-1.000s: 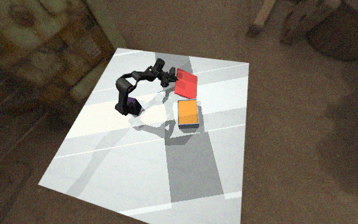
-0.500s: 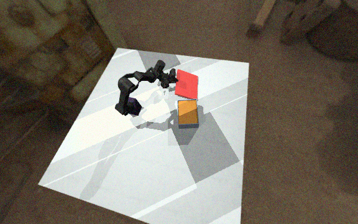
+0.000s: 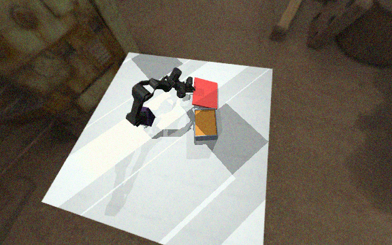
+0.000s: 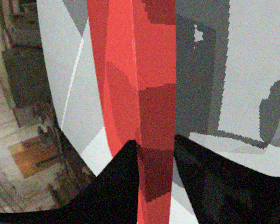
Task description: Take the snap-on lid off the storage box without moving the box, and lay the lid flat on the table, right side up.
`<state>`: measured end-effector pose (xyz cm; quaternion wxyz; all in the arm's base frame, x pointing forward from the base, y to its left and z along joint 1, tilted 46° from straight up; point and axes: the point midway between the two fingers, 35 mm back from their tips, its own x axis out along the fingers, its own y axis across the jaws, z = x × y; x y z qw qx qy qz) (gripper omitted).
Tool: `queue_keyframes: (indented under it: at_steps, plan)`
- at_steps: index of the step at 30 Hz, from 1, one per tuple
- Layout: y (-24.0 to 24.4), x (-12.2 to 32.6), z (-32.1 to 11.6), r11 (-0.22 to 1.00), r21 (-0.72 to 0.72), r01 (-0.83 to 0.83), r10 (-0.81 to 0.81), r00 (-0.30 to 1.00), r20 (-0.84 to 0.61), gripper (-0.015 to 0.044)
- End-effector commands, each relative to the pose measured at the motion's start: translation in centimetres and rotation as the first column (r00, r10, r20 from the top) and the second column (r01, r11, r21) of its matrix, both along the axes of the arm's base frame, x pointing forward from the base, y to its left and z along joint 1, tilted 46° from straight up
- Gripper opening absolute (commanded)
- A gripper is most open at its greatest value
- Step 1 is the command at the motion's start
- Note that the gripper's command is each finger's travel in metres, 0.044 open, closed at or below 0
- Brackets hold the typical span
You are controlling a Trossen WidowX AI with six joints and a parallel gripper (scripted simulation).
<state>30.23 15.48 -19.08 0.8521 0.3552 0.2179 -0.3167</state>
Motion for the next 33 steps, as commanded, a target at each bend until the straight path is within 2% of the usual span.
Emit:
queue_keyframes:
  at_steps: [1,13,23,25,31,33]
  plan:
    - [-1.5,-0.7,-1.1,0.999,-0.032,0.009,-0.010,0.999,-0.033,0.0000]
    - [-1.5,-0.7,-1.1,0.999,-0.032,0.009,-0.010,0.999,-0.033,0.0000]
    - [-0.3,0.0,-0.2,0.999,-0.032,0.009,-0.010,0.999,-0.033,0.0263]
    - [-0.3,0.0,-0.2,0.999,-0.032,0.009,-0.010,0.999,-0.033,0.0275]
    - [-0.6,-1.3,-0.2,0.999,-0.031,0.009,-0.010,0.999,-0.034,0.0433]
    - [-0.6,-1.7,-0.1,0.999,-0.031,0.009,-0.010,0.999,-0.035,0.0440]
